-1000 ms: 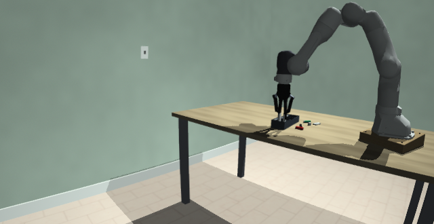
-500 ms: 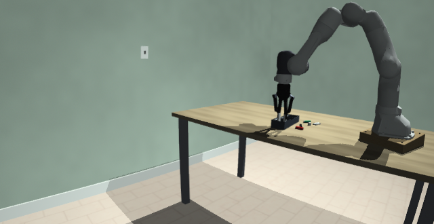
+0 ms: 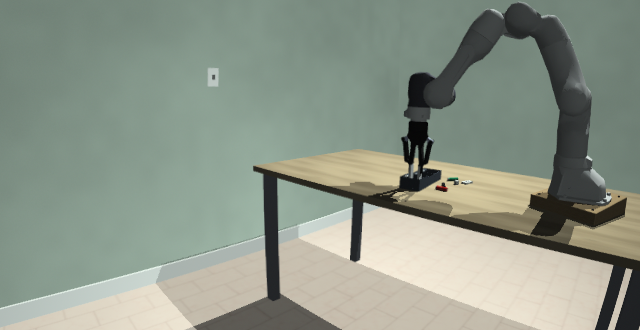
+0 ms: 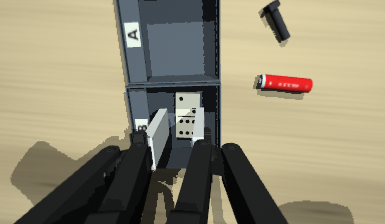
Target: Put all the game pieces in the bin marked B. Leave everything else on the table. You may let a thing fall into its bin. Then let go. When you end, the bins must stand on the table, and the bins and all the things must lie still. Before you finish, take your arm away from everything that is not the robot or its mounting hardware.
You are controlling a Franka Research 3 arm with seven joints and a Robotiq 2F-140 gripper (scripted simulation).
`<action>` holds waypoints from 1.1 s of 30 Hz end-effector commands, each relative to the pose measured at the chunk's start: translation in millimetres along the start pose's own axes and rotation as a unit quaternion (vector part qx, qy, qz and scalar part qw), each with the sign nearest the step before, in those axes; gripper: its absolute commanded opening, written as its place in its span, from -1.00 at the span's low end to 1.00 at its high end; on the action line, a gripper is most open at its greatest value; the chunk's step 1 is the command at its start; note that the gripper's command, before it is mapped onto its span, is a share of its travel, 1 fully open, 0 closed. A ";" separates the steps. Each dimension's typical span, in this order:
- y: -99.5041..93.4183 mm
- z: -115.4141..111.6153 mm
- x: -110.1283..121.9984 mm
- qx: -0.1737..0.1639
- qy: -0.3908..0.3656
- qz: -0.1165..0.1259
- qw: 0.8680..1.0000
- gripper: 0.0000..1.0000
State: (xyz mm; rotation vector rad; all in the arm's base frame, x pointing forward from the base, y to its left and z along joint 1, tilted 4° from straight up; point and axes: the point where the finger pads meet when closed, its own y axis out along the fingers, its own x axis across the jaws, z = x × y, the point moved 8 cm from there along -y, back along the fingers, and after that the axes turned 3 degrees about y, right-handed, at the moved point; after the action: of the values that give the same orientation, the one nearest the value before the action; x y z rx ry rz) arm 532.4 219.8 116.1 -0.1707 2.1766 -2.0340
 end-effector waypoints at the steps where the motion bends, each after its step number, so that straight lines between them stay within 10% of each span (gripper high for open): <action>1: -4.7 0.2 1.3 0.000 0.001 -0.003 1.000 -0.61; 33: -42.7 0.2 1.1 0.000 0.001 -0.003 1.000 -0.61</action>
State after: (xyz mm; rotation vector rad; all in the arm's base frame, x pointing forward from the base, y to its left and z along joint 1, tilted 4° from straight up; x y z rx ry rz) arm 531.4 216.7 158.5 -0.1644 2.1798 -2.0380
